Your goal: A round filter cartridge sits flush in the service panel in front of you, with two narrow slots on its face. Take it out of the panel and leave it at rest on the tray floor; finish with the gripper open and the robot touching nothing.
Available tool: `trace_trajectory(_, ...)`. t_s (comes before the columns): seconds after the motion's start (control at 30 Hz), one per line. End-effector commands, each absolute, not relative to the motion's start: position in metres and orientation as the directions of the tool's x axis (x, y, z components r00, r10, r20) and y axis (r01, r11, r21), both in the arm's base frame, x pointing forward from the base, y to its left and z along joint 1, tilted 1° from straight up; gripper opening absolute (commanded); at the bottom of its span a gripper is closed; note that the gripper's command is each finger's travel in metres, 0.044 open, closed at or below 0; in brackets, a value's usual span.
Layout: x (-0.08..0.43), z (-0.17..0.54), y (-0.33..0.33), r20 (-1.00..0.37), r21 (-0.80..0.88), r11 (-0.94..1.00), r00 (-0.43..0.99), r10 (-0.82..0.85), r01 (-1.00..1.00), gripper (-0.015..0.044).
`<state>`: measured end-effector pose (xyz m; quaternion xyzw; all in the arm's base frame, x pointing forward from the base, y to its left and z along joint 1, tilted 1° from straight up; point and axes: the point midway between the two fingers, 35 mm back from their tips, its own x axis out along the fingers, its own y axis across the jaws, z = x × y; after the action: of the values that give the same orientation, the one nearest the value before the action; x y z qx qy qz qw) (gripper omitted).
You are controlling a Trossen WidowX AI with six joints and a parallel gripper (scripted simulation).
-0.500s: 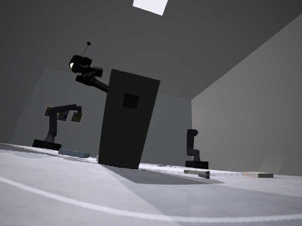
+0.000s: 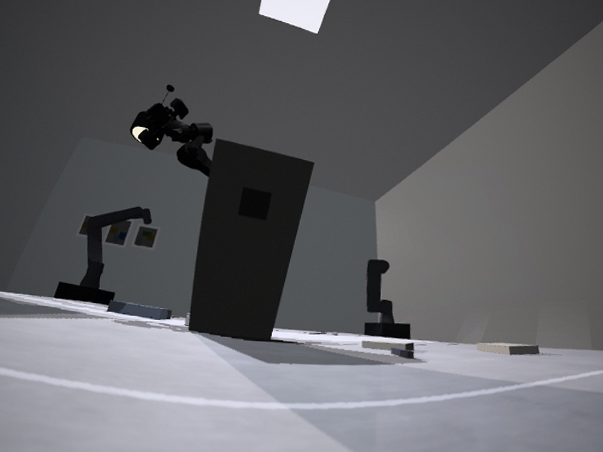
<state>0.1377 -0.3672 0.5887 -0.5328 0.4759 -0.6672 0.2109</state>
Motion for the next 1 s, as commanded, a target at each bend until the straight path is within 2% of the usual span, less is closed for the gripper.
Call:
trace_trajectory(0.0, 0.21, 0.566, -0.342, 0.448, -0.893, -0.449, -0.016, -0.894, 0.036, 0.0096)
trace_trajectory(0.23, 0.262, 0.539, -0.304, 0.348, -0.926, -0.286, 0.264, -0.9, 0.245, 0.0096)
trace_trajectory(0.5, 0.307, 0.497, -0.247, 0.18, -0.926, 0.051, 0.555, -0.812, 0.375, 0.0096)
trace_trajectory(0.73, 0.33, 0.451, -0.186, 0.0, -0.846, 0.402, 0.753, -0.658, 0.351, 0.0096)
trace_trajectory(0.97, 0.334, 0.4, -0.12, -0.202, -0.658, 0.721, 0.872, -0.445, 0.216, 0.0096)
